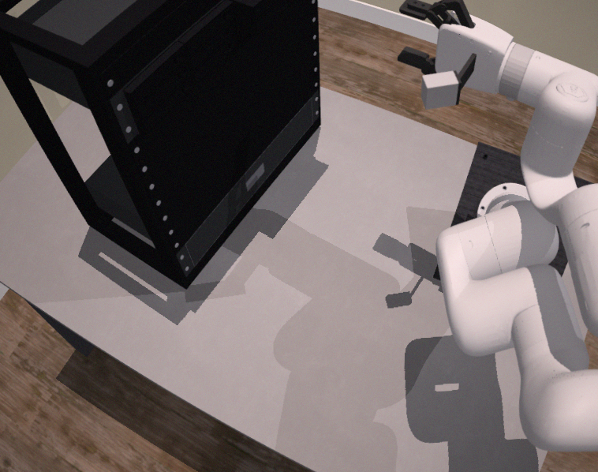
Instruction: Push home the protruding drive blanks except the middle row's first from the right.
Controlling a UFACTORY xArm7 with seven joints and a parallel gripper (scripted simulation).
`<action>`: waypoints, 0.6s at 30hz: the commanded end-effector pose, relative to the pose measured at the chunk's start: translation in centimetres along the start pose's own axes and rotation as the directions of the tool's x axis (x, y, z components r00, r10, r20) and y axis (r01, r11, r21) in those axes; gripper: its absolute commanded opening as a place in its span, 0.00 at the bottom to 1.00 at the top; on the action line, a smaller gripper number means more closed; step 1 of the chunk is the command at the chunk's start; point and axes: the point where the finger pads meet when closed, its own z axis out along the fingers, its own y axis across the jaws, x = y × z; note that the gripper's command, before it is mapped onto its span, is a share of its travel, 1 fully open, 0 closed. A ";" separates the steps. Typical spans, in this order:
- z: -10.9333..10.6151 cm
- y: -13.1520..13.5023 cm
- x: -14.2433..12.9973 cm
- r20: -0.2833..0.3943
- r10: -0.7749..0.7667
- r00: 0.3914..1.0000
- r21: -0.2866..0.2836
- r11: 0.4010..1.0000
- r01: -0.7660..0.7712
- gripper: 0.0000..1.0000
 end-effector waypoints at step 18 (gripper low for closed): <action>-0.5 0.9 -0.3 0.015 0.024 1.000 -0.037 0.999 -0.023 1.00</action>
